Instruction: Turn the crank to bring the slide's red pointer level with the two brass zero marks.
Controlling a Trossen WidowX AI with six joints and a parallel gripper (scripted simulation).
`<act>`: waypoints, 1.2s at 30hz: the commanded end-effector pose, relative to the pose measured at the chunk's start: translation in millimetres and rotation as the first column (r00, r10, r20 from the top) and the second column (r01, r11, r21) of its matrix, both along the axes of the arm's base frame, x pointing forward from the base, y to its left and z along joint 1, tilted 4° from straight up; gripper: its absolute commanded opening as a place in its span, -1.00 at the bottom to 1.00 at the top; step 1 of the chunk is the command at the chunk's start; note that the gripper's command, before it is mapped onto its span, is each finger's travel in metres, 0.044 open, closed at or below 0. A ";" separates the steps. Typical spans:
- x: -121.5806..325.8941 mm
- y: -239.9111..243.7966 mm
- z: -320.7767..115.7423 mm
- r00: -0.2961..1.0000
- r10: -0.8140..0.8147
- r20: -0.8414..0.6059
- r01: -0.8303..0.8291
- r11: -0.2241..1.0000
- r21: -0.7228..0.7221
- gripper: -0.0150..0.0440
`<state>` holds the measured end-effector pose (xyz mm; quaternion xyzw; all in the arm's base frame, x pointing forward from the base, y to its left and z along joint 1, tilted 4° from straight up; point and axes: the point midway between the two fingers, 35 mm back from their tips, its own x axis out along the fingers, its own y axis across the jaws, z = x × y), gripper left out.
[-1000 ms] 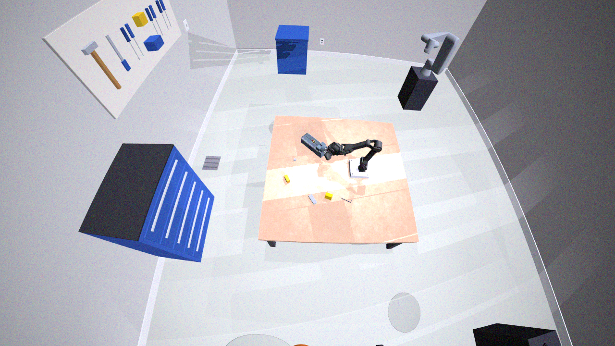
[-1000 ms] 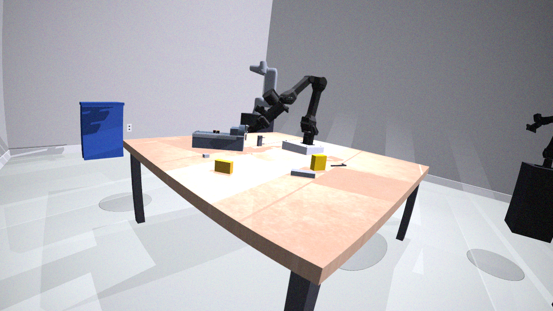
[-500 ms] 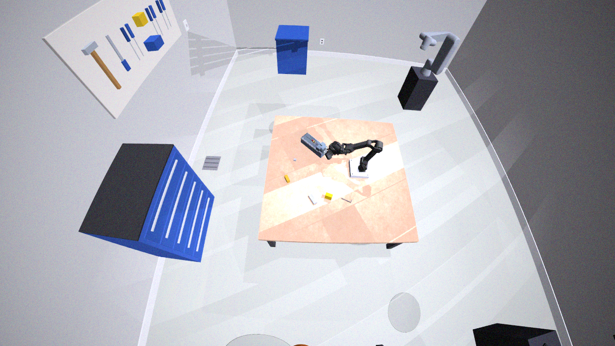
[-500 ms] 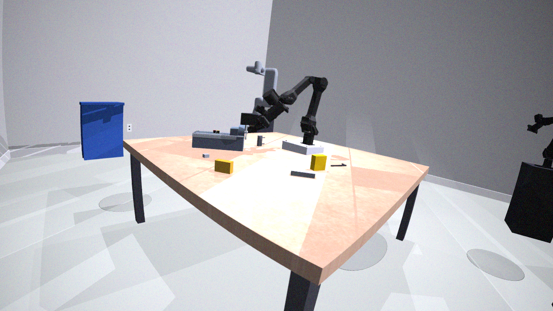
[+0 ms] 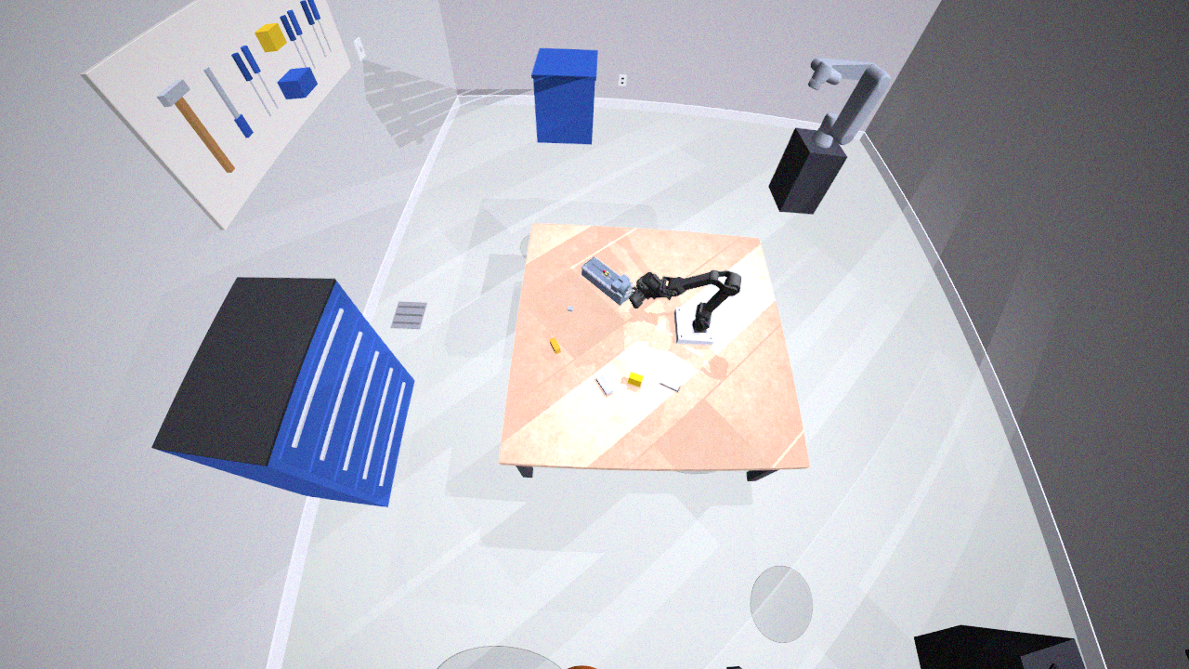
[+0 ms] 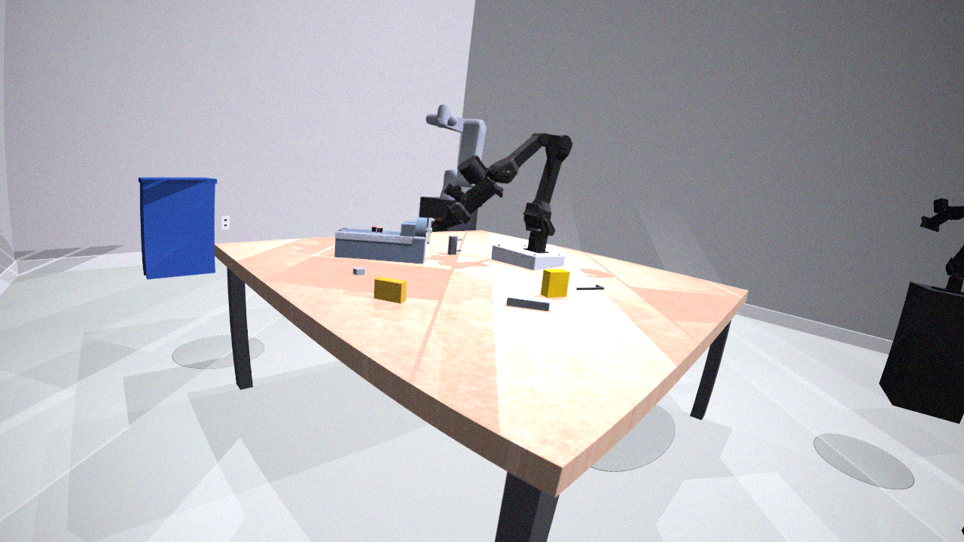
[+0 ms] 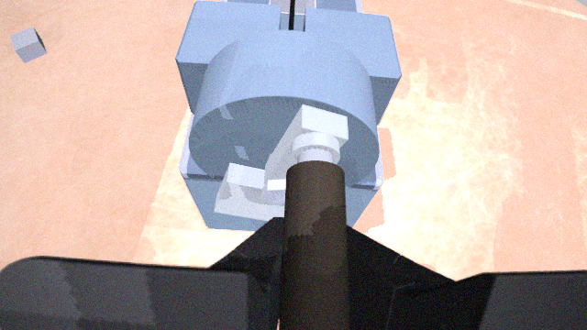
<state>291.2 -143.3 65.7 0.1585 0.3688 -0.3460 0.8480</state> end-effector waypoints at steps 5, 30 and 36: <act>-7.2 -6.8 -3.9 1.000 -0.021 -0.014 0.021 1.000 -0.009 -0.49; -9.7 -9.2 -8.9 1.000 -0.021 -0.014 0.021 1.000 -0.010 -0.49; -9.6 -9.2 -9.0 1.000 -0.021 -0.014 0.021 1.000 -0.010 -0.49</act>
